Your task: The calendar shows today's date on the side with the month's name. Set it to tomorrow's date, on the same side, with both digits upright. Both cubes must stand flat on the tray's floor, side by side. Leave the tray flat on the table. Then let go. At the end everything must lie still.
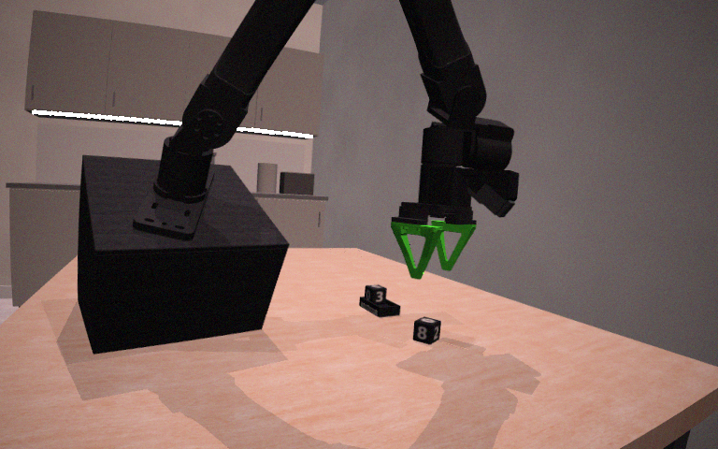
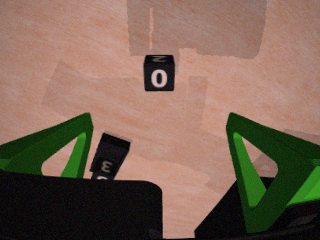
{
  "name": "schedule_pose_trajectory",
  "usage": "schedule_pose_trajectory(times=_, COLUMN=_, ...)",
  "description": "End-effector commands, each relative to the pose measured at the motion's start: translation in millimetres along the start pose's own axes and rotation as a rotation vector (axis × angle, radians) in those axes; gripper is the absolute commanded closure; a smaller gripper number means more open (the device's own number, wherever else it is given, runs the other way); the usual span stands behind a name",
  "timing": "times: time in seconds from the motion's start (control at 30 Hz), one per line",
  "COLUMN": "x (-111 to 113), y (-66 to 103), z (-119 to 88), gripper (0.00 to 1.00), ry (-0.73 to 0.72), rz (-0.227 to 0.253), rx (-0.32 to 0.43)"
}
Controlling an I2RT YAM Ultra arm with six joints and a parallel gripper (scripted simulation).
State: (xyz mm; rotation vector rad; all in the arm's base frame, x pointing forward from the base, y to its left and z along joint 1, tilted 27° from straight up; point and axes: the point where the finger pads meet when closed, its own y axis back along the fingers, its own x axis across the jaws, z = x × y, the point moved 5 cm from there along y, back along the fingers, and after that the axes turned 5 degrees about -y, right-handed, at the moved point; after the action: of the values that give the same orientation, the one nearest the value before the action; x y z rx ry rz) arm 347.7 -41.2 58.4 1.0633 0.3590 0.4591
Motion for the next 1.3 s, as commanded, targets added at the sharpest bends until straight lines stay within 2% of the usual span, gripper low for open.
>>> schedule_pose_trajectory(times=0.0, x=3, y=4.6, z=2, gripper=0.0, ry=0.0, rz=0.012, rx=-0.012)
schedule_pose_trajectory(times=0.27, x=3, y=3.8, z=2, gripper=0.0, ry=0.0, rz=0.012, rx=-0.012)
schedule_pose_trajectory(times=0.5, x=2, y=-5.5, z=1, gripper=0.0, ry=0.005, rz=0.011, rx=-0.012)
schedule_pose_trajectory(times=0.53, x=2, y=-5.5, z=1, gripper=0.55, ry=0.005, rz=0.011, rx=-0.012)
schedule_pose_trajectory(times=1.27, x=2, y=-5.5, z=1, gripper=0.55, ry=0.005, rz=0.011, rx=-0.012)
